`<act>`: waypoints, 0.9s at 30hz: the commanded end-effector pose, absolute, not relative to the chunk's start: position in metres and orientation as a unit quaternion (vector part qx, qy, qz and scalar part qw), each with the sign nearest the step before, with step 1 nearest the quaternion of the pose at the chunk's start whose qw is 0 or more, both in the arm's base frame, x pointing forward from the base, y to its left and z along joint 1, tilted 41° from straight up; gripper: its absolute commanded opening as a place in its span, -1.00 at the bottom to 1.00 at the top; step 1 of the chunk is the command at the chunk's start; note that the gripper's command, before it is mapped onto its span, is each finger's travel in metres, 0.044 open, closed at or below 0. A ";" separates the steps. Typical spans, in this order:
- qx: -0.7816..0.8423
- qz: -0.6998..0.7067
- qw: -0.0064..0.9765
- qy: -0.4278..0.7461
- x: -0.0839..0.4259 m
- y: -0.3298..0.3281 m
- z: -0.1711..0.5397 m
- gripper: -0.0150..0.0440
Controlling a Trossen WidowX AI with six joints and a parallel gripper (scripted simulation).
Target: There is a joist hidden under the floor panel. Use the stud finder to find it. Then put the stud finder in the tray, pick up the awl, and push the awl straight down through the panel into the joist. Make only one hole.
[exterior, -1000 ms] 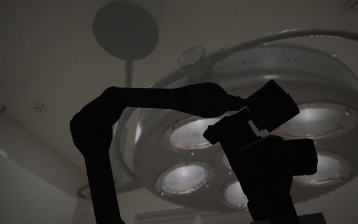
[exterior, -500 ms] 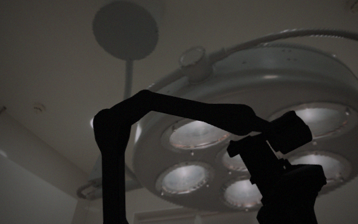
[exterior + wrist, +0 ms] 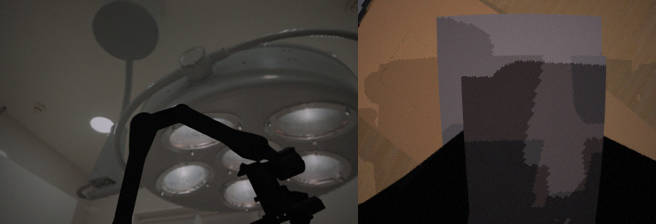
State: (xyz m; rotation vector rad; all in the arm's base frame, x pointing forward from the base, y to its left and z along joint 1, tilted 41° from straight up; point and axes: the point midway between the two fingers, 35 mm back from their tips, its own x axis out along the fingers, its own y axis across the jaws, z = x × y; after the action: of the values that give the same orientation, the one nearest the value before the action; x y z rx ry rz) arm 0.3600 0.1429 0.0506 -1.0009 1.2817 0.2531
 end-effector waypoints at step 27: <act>-0.591 0.355 0.465 0.555 0.194 0.293 -0.119 -0.49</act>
State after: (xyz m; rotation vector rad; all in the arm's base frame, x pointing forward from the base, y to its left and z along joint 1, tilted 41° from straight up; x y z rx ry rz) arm 0.2173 0.2801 -0.1029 -1.4003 1.3718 0.8010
